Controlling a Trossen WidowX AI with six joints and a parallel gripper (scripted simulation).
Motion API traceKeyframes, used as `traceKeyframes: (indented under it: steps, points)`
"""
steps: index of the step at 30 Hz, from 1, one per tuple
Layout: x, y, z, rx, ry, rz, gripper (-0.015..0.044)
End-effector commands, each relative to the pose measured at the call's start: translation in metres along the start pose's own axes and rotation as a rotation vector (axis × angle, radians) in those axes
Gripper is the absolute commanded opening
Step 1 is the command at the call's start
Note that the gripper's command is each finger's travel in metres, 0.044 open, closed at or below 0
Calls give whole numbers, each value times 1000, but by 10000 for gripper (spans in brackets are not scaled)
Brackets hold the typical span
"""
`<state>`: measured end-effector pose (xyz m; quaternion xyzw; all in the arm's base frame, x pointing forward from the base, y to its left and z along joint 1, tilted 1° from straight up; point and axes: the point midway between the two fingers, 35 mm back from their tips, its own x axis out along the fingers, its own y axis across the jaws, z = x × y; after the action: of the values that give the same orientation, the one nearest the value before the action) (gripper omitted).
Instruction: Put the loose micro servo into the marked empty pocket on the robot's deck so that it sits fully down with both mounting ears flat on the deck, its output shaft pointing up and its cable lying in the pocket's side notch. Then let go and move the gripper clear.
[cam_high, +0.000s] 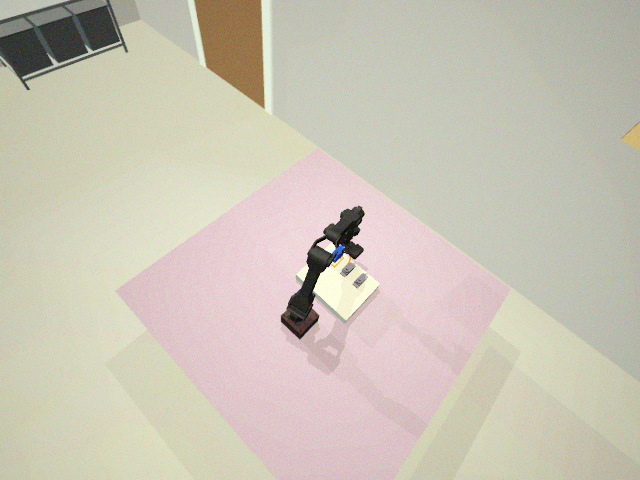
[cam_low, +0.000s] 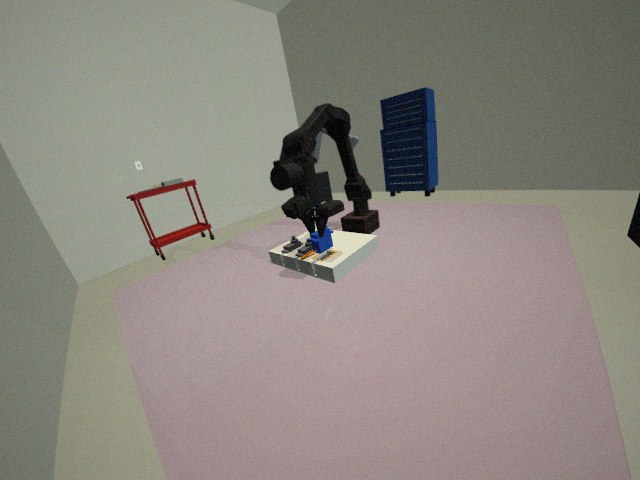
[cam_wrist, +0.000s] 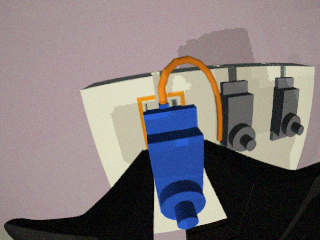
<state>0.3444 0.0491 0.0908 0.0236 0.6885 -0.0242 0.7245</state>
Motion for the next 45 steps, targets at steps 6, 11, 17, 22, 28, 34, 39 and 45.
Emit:
traceKeyframes:
  steps: [6,11,17,22,28,34,39,45]
  points:
    - [12,0,0,-4,4,-2,0]
    - [12,0,0,-4,4,-2,0]
    - [13,0,0,-4,4,-2,0]
    - [18,0,-1,-4,4,-2,0]
    - [22,0,-1,-4,4,-2,0]
    - [26,0,-1,-4,4,-2,0]
    - [30,0,-1,-4,4,-2,0]
    - [34,-1,-1,-4,4,-2,0]
